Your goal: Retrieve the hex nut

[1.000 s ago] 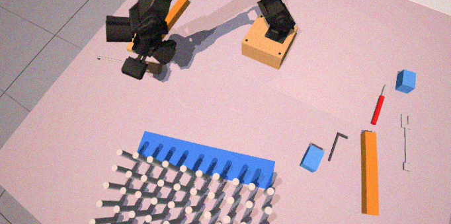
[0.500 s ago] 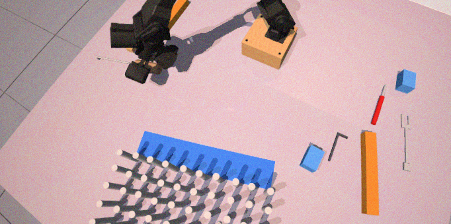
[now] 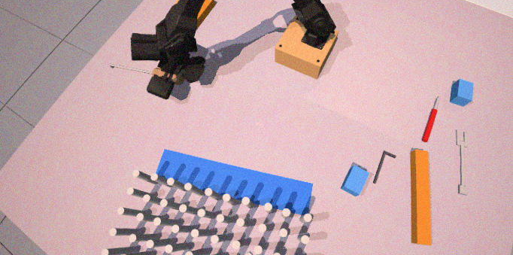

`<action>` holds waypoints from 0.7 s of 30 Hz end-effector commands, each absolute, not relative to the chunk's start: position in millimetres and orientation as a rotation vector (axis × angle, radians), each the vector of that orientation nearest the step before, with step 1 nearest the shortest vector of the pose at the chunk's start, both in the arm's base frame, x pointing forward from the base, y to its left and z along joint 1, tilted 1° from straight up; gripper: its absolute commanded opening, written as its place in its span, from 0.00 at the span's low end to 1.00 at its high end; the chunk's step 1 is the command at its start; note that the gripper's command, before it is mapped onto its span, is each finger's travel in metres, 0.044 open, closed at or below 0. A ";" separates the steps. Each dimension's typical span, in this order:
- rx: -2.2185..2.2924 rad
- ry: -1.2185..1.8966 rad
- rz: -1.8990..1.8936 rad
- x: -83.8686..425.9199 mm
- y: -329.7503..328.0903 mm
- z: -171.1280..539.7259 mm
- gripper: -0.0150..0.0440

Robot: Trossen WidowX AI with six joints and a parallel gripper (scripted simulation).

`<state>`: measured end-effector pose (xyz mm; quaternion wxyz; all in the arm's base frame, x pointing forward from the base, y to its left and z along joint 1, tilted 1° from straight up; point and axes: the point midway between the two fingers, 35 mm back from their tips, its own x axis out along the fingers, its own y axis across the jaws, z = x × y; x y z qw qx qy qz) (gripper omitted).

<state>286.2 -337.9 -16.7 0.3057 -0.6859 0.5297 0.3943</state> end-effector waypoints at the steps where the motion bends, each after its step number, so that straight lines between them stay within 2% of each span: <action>1: -1.819 1.405 1.047 285.1 -337.8 -22.8 0.73; 3: -1.819 1.405 1.047 285.0 -337.8 -23.9 0.73; 7: -1.819 1.405 1.047 285.0 -337.8 -23.9 0.55; 14: -1.819 1.405 1.047 285.0 -337.8 -23.9 0.47; 19: -1.819 1.405 1.046 289.7 -341.8 1.4 0.25; 21: -1.819 1.405 1.045 291.7 -343.4 16.5 0.25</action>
